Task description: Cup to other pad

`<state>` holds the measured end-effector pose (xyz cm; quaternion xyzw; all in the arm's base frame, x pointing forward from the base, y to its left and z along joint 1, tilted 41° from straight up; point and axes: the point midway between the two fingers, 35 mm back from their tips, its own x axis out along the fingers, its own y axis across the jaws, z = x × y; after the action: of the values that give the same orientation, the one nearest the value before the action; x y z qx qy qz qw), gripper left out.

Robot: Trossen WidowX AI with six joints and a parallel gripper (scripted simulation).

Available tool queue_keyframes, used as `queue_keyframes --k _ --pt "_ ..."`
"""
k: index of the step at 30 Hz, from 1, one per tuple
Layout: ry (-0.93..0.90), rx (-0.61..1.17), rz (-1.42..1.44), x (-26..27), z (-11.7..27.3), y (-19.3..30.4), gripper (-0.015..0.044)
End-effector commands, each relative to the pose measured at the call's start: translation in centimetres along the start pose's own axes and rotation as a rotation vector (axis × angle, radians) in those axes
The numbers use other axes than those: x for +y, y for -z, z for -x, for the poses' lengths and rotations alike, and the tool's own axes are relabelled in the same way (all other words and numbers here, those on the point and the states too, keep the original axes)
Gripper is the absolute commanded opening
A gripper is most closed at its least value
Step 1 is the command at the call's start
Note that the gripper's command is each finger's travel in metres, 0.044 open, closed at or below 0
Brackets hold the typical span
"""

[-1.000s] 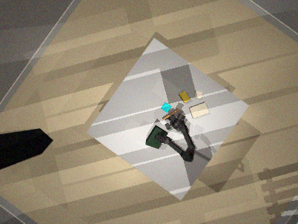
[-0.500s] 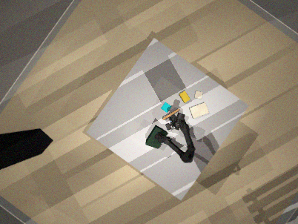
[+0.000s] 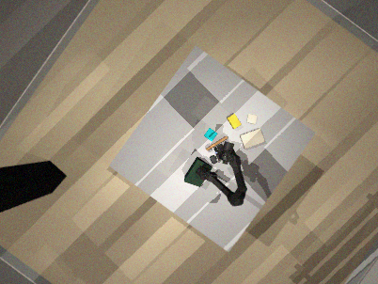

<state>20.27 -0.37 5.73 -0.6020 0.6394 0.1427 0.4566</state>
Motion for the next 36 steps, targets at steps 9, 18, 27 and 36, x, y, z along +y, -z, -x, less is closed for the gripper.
queue_keyframes --k 9,18,27,36 --pt "0.0 0.0 0.001 0.0 0.0 0.0 0.0" --pt "0.0 -0.002 -0.001 0.1 0.0 -0.7 0.0" --pt "-0.001 -0.004 -0.004 0.2 0.0 -2.2 0.0" --pt "-0.001 -0.006 -0.005 0.4 0.1 -3.7 0.0"
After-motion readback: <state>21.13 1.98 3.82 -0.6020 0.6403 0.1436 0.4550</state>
